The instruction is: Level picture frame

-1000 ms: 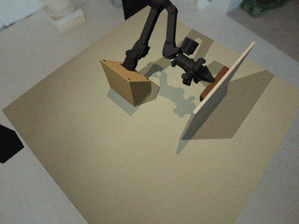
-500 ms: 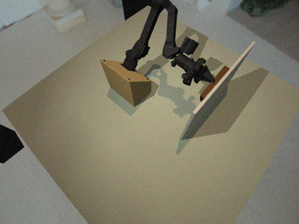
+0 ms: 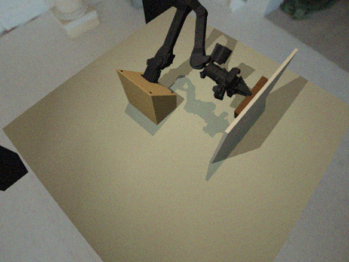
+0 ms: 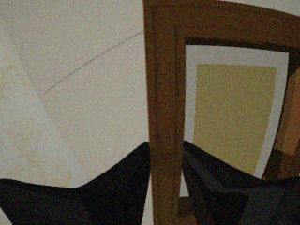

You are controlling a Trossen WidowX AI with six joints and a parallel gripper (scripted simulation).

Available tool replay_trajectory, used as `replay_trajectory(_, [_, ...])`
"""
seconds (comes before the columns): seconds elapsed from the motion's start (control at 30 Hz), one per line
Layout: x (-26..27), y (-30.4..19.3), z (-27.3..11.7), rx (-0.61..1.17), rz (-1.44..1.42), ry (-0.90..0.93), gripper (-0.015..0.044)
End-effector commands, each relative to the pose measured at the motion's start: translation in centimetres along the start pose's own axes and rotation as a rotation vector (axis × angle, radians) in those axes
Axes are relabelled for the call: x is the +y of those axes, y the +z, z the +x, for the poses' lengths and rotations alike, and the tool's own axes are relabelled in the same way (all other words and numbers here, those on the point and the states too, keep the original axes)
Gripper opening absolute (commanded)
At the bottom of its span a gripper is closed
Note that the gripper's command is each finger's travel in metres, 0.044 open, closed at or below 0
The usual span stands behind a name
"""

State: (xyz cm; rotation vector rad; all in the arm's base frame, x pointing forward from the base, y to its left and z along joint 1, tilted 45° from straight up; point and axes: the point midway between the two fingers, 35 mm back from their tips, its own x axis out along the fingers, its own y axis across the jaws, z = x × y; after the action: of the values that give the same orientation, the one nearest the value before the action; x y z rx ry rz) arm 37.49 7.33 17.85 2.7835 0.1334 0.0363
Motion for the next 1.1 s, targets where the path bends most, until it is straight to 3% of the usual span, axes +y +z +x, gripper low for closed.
replay_trajectory(0.0, [-0.07,0.0,0.07,0.001,0.005,0.004,0.0])
replay_trajectory(1.07, [-0.34,0.05,0.07,0.002,-0.004,0.01,0.0])
